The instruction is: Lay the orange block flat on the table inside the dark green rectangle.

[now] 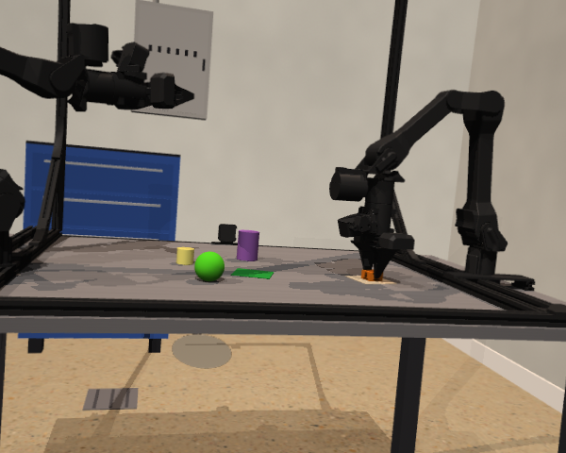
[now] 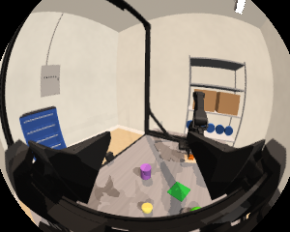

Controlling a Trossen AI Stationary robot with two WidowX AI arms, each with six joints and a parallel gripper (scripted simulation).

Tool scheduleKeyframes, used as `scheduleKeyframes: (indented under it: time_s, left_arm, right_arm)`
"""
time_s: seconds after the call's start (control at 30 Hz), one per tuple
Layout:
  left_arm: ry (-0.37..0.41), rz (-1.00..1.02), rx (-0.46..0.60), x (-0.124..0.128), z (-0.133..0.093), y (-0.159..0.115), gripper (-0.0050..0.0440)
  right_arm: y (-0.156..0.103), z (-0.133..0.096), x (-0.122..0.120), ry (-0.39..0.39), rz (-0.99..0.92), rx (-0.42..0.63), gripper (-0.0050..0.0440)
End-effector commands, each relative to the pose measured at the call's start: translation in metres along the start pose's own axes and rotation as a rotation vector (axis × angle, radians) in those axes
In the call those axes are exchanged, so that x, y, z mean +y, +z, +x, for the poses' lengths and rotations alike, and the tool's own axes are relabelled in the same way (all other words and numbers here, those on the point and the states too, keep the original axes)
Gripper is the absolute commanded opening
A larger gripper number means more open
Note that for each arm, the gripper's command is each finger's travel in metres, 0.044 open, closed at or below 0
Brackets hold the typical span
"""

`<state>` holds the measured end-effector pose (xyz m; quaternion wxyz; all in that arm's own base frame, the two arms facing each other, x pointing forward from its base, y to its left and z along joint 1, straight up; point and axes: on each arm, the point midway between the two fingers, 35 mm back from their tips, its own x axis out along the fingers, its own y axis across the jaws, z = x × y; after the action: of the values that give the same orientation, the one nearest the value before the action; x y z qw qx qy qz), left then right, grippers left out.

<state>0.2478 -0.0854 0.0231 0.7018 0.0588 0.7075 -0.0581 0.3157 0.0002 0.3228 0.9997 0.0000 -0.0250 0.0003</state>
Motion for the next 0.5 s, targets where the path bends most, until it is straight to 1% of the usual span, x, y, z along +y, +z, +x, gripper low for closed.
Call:
scheduleKeyframes:
  time_s: [0.0, 0.1, 0.17, 0.47]
  left_arm:
    - [-0.001, -0.004, -0.008, 0.0, -0.006, 0.002, 0.0065]
    - [-0.001, -0.002, -0.008, -0.001, -0.04, 0.003, 0.0]
    - [0.0, -0.001, -0.008, 0.0, -0.055, 0.001, 0.0]
    - [0.0, 0.0, -0.008, 0.0, -0.058, 0.002, 0.0]
  right_arm:
    - [0.0, 0.0, 0.0, -0.001, 0.0, 0.0, 0.044]
    - [0.0, 0.0, 0.0, -0.001, 0.0, 0.0, 0.044]
    - [0.0, 0.0, 0.0, -0.001, 0.0, 0.0, 0.044]
    - [0.0, 0.0, 0.0, -0.001, 0.0, 0.0, 0.044]
